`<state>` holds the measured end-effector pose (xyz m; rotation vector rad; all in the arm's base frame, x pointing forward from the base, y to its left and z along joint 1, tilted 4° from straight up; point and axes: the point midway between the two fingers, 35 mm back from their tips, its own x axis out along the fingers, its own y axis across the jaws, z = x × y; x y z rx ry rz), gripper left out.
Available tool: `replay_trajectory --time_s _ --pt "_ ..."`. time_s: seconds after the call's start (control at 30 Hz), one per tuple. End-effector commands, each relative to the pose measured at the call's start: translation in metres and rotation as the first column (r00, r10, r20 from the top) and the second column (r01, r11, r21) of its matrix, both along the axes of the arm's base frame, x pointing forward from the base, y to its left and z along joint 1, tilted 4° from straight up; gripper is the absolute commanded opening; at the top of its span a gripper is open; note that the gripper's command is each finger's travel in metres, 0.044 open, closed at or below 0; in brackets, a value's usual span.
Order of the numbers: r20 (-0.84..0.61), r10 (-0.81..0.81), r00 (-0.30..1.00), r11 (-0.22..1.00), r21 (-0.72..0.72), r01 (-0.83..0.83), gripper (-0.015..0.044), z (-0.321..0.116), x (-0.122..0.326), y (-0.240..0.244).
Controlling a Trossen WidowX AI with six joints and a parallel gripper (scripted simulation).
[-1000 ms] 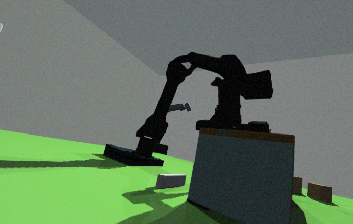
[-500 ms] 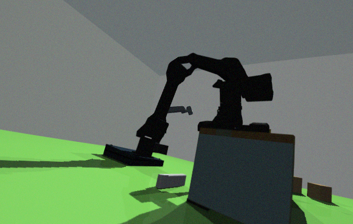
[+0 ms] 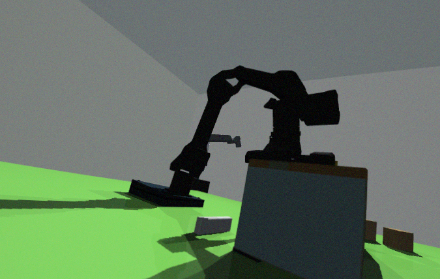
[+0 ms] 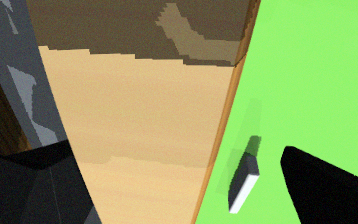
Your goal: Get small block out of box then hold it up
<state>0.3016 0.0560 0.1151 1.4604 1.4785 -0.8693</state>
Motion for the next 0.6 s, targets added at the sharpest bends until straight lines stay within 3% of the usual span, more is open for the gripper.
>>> replay_trajectory --time_s 0.0,0.57 --pt "-0.002 -0.002 1.000 1.000 0.000 0.002 0.0400 0.000 -0.001 0.004" --pt "-0.002 -0.002 1.000 1.000 0.002 0.002 0.0400 0.001 -0.002 0.021"
